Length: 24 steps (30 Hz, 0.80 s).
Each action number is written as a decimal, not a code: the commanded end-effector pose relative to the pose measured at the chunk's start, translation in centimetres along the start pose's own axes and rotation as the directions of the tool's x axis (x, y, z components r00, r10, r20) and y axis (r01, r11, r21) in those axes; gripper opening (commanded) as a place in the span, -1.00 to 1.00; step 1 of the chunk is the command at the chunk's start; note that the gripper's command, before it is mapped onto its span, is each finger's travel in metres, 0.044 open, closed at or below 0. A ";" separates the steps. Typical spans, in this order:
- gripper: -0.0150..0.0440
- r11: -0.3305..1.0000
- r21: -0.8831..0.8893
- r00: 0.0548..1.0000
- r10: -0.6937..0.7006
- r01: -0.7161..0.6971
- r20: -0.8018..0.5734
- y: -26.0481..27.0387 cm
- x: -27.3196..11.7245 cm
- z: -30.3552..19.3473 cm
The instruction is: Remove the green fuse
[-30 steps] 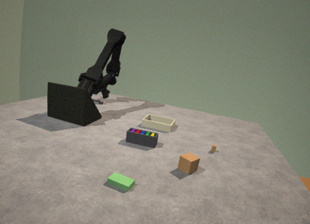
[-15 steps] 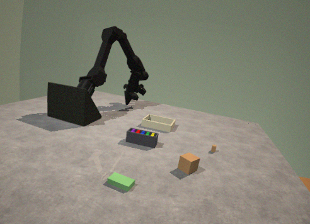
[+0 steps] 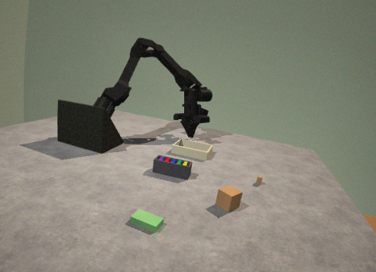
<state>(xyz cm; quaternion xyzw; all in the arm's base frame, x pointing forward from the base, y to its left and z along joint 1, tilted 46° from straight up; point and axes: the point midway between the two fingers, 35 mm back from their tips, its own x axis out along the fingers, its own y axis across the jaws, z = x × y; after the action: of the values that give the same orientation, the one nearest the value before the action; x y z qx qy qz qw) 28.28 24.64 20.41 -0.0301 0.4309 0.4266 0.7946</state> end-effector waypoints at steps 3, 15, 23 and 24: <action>-0.28 0.976 -0.180 0.992 -0.122 0.120 -0.003 -9.9 -0.9 -0.7; -0.28 0.954 -0.278 0.984 -0.144 0.111 -0.102 -19.5 -2.0 -6.7; -0.28 0.890 -0.453 0.984 -0.027 -0.057 -0.176 -26.5 -2.4 -15.4; -0.28 0.881 -0.468 0.984 -0.013 -0.072 -0.176 -27.0 -2.5 -16.3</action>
<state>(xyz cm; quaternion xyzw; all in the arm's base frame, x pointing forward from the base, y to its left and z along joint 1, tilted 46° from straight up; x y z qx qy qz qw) 36.82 3.57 7.04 -0.2332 0.4106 0.4740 0.7432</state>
